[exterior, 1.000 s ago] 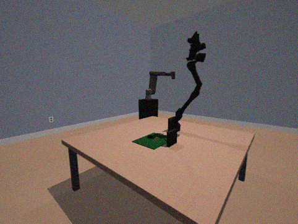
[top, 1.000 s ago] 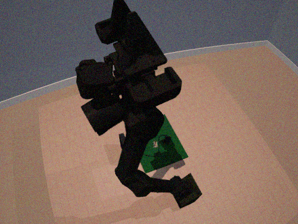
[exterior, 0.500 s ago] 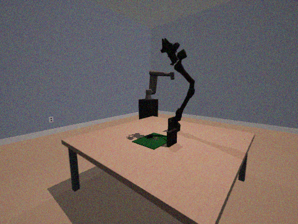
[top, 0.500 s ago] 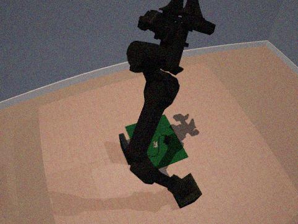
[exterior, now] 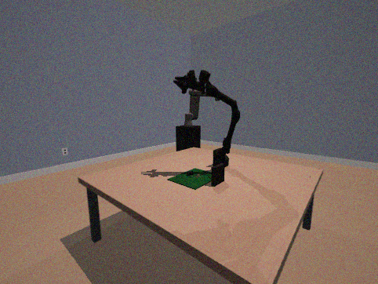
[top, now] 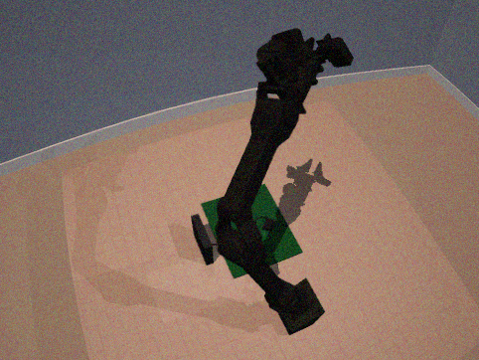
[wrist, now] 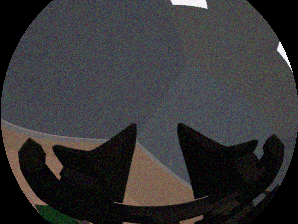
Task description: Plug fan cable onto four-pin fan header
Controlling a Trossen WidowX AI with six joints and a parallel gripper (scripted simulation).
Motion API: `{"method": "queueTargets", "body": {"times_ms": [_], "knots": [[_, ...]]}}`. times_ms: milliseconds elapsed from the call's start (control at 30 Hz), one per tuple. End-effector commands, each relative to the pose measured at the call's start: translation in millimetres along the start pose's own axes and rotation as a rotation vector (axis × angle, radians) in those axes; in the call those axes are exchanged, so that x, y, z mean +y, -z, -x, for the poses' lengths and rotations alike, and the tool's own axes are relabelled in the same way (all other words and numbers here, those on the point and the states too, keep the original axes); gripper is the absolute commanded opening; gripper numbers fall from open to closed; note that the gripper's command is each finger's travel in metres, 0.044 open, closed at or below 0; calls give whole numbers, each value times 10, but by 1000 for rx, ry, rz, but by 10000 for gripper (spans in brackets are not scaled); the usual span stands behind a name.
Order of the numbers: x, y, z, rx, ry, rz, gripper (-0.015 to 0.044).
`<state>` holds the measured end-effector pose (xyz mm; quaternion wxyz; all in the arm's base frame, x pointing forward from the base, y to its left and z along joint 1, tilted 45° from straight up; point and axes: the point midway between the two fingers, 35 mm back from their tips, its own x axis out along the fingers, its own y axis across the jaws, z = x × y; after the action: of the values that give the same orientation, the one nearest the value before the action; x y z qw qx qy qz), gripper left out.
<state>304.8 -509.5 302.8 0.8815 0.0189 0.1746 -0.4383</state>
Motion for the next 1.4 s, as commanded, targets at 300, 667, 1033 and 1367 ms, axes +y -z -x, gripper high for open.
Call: {"method": "queueTargets", "body": {"times_ms": [300,667,1033,1367], "knots": [[1296,1617,-159,559,-375,-40,210],[2314,2928,573,1162,-663,-113,210],[2954,3657,1834,1886,-785,-248,210],[3214,3974,1996,1930,-783,-258,210]]}}
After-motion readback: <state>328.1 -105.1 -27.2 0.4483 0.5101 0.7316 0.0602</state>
